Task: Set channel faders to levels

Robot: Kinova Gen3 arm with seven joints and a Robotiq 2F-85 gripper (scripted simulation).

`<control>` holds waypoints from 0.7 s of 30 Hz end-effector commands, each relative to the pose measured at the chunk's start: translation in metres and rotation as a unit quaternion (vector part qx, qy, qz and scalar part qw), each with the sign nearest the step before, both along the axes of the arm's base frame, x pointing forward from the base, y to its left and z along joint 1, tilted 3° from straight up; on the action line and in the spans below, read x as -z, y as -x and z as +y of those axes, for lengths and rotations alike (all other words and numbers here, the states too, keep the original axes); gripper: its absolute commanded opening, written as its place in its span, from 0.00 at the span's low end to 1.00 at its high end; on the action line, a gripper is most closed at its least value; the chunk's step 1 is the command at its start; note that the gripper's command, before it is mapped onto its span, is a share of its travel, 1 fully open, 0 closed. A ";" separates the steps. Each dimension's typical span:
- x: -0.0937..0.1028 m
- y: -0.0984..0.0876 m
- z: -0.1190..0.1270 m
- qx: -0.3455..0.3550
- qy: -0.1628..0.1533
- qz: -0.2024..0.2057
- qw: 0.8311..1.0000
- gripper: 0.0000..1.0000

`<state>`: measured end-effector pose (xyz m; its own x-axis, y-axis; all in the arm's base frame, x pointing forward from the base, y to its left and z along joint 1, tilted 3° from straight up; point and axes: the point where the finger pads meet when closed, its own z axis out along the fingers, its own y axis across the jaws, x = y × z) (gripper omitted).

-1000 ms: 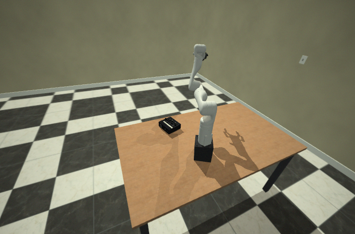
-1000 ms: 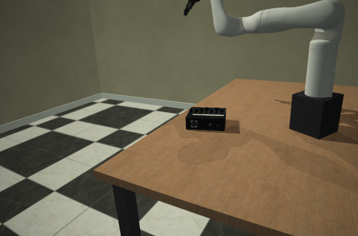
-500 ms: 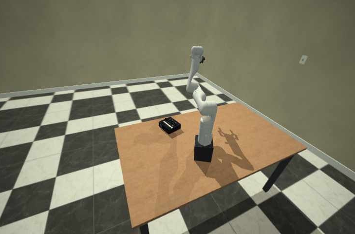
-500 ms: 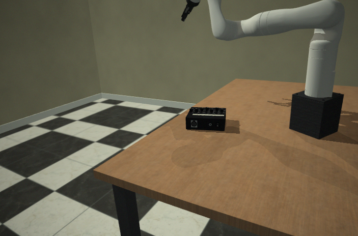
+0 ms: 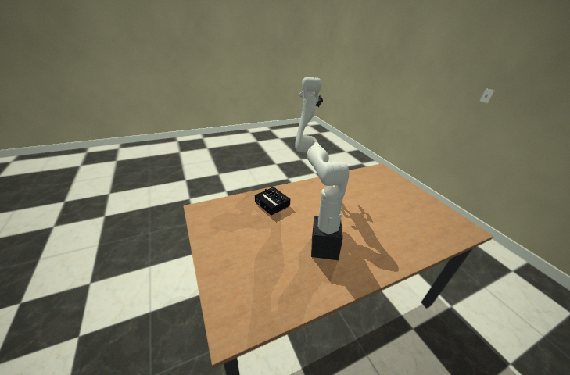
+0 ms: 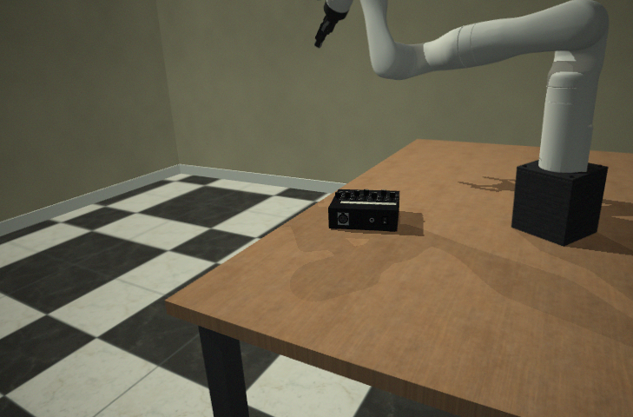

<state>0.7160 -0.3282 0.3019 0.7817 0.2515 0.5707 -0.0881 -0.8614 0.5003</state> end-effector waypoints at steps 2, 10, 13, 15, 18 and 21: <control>0.020 0.003 0.029 -0.003 -0.024 0.011 1.000 1.00; 0.020 0.003 0.029 -0.003 -0.024 0.011 1.000 1.00; 0.039 0.009 0.057 -0.005 -0.047 0.024 0.999 1.00; 0.039 0.009 0.057 -0.005 -0.047 0.024 0.999 1.00; 0.039 0.009 0.057 -0.005 -0.047 0.024 0.999 1.00; 0.057 0.016 0.083 -0.006 -0.069 0.037 0.997 1.00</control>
